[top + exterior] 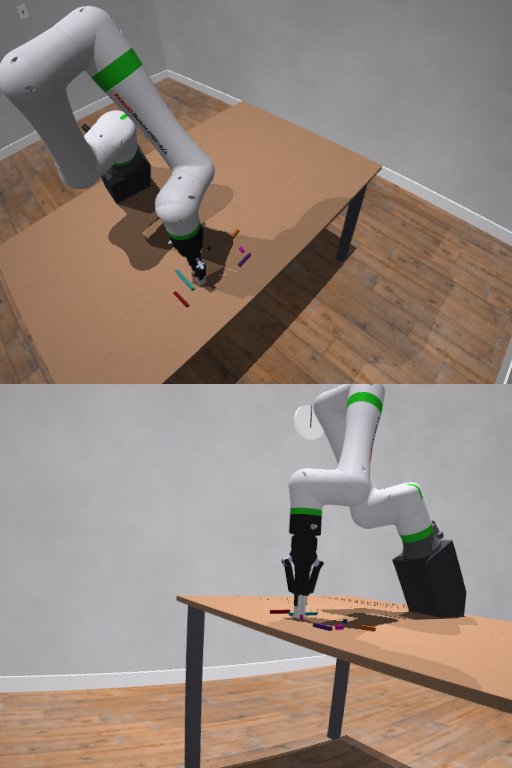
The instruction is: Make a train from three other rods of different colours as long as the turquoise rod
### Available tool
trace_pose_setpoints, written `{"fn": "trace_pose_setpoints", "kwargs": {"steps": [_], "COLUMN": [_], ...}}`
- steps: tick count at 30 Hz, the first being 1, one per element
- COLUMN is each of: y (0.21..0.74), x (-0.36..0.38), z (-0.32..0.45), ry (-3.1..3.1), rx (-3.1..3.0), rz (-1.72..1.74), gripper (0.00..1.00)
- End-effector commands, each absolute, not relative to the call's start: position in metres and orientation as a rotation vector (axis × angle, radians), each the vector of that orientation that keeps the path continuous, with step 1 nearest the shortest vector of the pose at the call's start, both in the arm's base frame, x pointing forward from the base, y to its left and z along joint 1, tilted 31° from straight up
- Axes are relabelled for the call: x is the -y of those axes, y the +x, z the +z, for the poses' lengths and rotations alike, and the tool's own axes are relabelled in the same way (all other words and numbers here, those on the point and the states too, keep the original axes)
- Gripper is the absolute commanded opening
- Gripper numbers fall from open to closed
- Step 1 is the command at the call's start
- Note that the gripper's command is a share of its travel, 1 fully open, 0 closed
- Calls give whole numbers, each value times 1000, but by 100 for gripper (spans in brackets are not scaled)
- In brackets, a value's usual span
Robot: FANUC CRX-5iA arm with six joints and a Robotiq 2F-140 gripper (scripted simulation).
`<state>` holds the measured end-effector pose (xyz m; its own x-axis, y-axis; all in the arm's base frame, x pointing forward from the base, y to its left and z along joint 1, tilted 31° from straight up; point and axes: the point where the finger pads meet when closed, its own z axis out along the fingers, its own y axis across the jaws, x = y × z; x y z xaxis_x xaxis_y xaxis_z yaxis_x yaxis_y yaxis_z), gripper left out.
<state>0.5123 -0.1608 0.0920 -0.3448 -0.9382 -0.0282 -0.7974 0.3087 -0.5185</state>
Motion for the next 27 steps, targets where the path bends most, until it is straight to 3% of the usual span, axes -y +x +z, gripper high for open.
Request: {"fn": "trace_pose_setpoints", "kwargs": {"steps": [1,27], "y": [512,503], "x": [161,158], "z": [92,109], "ry": [-1561,-1561], "rx": [-2256,-2256], "rz": [-607,-607], "gripper": [3,3]}}
